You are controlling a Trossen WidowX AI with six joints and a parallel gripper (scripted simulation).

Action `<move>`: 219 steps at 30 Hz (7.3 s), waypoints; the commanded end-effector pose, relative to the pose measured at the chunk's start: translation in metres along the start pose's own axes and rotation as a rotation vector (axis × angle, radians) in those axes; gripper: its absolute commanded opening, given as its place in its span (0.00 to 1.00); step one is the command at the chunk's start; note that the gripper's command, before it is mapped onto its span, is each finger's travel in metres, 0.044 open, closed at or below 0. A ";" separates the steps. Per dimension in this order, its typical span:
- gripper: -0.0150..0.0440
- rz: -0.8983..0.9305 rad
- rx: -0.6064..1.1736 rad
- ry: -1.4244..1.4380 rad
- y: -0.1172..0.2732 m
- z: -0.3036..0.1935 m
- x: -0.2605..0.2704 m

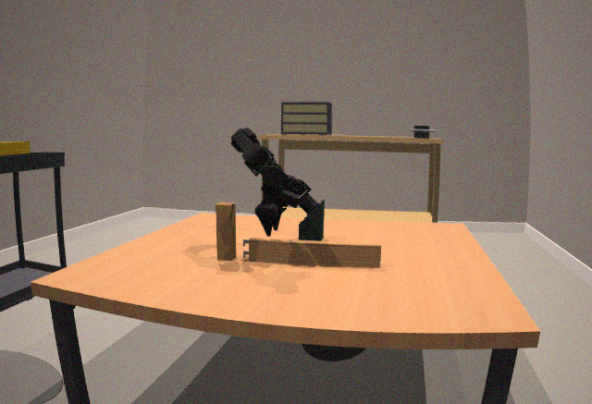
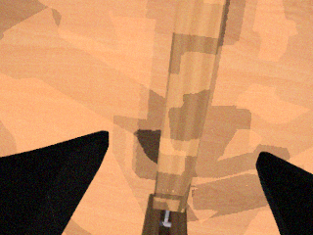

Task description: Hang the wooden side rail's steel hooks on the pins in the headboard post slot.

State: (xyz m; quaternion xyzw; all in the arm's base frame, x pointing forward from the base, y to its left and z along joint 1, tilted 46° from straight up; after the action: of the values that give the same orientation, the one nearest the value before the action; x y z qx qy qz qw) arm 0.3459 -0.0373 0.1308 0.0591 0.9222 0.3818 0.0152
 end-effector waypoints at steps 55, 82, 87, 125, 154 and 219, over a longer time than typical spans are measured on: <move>0.51 0.002 0.008 0.005 -0.071 -0.001 0.001; 0.25 0.002 0.008 0.005 -0.071 -0.001 -0.004; 0.25 0.002 0.008 0.005 -0.071 -0.002 -0.006; 0.25 0.002 0.008 0.005 -0.067 0.000 -0.002; 0.25 0.002 0.008 0.005 -0.062 0.000 -0.002; 0.25 0.002 0.007 0.005 -0.051 0.000 -0.002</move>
State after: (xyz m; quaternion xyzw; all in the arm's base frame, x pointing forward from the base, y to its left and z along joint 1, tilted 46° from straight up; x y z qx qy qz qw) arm 0.3419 -0.0770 0.0930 0.0629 0.9239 0.3773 0.0102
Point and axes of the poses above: the point midway between the two fingers, 35 mm back from their tips, its own y axis back along the fingers, its own x axis across the jaws, z = x × y, the point moved 9 cm from there along y, back along the fingers, and after that the axes turned 3 degrees about y, right-handed, at the moved point
